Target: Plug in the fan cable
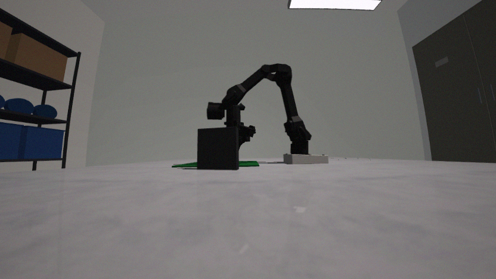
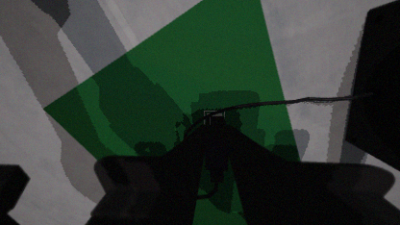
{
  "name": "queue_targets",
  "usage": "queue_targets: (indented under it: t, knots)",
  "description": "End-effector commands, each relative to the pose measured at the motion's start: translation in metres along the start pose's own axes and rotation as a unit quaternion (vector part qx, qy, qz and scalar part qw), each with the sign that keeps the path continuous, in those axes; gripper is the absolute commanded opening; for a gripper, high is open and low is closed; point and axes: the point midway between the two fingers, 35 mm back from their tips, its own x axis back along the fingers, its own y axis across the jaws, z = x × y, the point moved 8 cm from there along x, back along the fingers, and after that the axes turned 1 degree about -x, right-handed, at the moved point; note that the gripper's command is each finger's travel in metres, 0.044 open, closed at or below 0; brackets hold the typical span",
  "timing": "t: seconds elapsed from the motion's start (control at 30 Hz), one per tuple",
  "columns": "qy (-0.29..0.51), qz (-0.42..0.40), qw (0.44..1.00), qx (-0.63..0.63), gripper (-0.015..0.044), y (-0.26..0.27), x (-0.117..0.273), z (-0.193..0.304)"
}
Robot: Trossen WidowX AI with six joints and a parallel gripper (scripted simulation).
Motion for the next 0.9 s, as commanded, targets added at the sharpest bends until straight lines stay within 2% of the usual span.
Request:
queue_targets:
  t: [0.0, 0.17, 0.27, 0.4, 0.57, 0.87]
  knots:
    - [0.0, 0.0, 1.0, 0.0, 0.0131, 0.0, 0.0, 0.0]
    - [0.0, 0.0, 1.0, 0.0, 0.026, 0.0, 0.0, 0.0]
    - [0.0, 0.0, 1.0, 0.0, 0.026, 0.0, 0.003, 0.0]
    - [-0.001, 0.002, 1.0, -0.002, 0.026, 0.0, 0.052, 0.001]
    - [-0.001, 0.002, 1.0, -0.002, 0.026, 0.001, 0.056, -0.001]
    - [-0.006, 0.0, 1.0, -0.002, 0.026, 0.044, 0.058, -0.093]
